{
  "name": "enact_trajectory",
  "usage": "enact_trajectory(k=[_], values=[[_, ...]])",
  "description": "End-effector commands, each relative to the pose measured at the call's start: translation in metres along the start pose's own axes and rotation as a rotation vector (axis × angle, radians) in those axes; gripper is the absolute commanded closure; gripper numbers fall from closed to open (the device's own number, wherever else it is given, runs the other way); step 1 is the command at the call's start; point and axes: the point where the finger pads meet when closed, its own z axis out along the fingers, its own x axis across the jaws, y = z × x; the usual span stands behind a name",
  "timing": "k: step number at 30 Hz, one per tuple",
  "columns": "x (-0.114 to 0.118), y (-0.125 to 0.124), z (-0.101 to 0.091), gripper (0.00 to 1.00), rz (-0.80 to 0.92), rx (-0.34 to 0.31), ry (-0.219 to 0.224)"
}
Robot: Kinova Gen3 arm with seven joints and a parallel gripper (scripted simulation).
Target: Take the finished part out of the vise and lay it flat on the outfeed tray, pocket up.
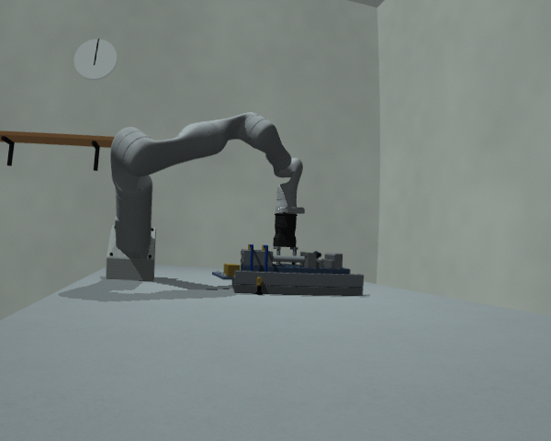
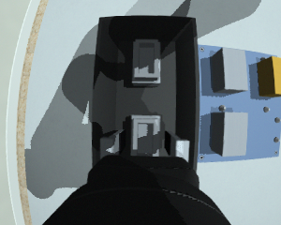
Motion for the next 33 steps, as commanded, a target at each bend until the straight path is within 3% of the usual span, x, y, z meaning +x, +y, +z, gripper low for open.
enact_trajectory(k=[1,9,24,33], values=[[-0.001,0.001,-0.004,0.0,0.0,-0.002,-0.003],[-0.001,0.0,-0.022,0.0,0.0,-0.002,-0.003],[-0.001,0.0,-0.111,0.0,0.0,-0.002,-0.003],[-0.001,0.0,-0.134,0.0,0.0,-0.002,-0.003]])
